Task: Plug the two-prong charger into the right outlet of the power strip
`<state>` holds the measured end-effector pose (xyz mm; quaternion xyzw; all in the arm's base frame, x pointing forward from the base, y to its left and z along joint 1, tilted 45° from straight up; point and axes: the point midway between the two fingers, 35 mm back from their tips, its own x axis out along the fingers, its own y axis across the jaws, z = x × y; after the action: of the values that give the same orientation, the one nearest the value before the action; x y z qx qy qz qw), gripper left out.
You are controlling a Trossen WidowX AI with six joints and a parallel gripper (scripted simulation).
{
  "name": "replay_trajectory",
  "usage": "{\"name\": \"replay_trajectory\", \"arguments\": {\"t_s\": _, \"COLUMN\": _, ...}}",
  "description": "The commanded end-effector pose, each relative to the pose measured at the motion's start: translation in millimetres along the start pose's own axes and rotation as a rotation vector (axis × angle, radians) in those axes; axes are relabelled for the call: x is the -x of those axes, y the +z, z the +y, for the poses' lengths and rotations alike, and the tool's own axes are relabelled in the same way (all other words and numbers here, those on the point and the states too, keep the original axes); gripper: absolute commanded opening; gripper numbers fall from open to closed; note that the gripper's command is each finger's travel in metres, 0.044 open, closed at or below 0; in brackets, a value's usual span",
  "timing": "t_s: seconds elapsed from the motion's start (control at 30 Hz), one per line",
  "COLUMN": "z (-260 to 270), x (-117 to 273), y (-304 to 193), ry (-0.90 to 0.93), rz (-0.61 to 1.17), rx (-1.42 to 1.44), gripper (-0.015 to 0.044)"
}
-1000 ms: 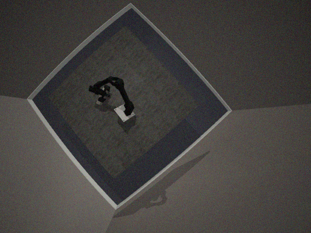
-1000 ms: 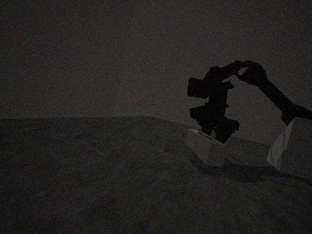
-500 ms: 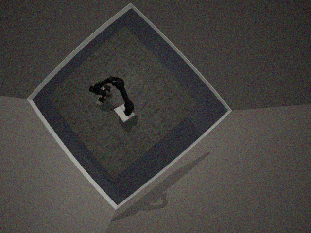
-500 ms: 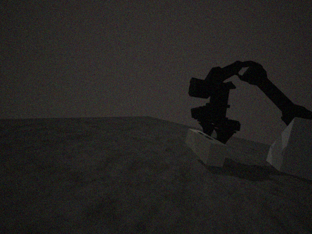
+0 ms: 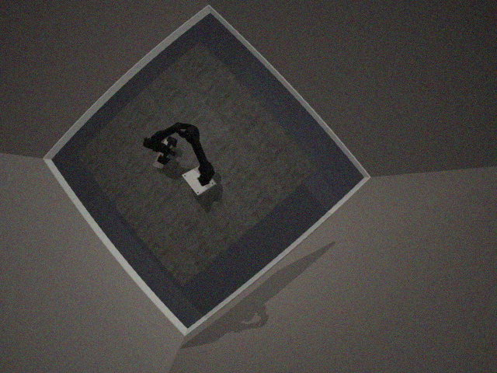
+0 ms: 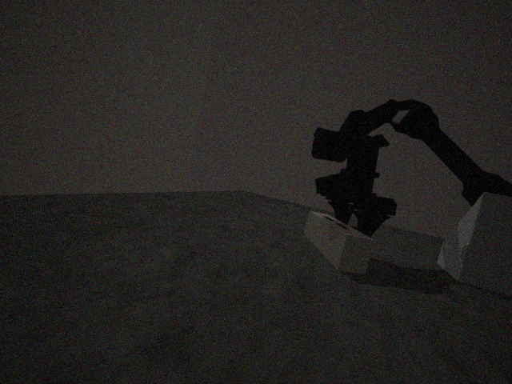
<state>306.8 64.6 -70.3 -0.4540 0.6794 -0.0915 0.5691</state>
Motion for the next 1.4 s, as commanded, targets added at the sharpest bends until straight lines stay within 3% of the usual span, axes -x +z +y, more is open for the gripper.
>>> {"name": "replay_trajectory", "arguments": {"t_s": 0.0, "z": 0, "x": -1, "y": -3, "ry": -0.004, "rz": 0.002, "rx": 0.003, "gripper": 0.044}}
{"name": "replay_trajectory", "arguments": {"t_s": 1.37, "z": 0, "x": -3, "y": -35, "ry": -0.005, "rz": 0.002, "rx": 0.003, "gripper": 0.044}}
